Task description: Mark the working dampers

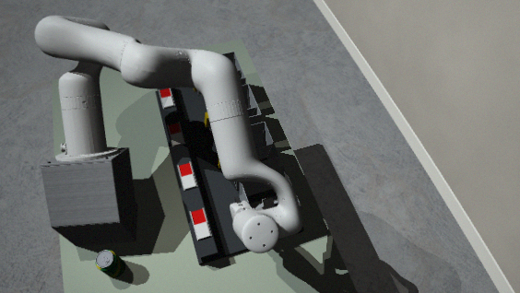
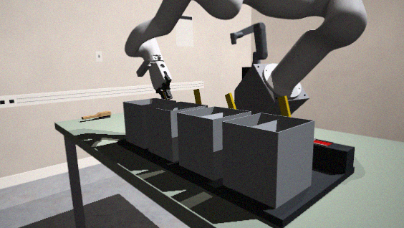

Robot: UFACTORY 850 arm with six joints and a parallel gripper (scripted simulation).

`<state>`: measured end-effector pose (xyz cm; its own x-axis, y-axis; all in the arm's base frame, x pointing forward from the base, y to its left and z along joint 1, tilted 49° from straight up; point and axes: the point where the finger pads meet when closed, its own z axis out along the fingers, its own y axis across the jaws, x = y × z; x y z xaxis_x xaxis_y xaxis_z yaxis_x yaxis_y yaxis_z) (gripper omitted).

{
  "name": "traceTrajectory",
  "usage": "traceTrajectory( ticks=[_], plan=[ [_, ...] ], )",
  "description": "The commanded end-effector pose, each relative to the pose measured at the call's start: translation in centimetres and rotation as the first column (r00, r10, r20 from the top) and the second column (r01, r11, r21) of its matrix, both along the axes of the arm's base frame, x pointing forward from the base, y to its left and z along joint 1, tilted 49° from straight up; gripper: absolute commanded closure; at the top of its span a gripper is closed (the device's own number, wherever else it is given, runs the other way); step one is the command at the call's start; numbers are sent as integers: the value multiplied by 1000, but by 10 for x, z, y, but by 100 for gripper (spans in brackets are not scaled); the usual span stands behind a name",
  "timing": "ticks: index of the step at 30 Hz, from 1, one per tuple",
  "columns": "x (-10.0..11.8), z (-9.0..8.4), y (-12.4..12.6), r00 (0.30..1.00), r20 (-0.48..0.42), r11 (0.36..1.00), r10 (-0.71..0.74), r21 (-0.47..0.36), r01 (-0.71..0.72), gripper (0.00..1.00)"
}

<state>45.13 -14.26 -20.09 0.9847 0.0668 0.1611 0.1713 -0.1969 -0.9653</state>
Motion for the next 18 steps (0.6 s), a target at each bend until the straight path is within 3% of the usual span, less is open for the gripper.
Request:
traceTrajectory(
  ticks=[1,10,18],
  plan=[
    [1,1,-1,1000,2,1000,-1,-1,1,77],
    [1,1,-1,1000,2,1000,-1,-1,1,65],
    [1,1,-1,1000,2,1000,-1,-1,1,61]
  ],
)
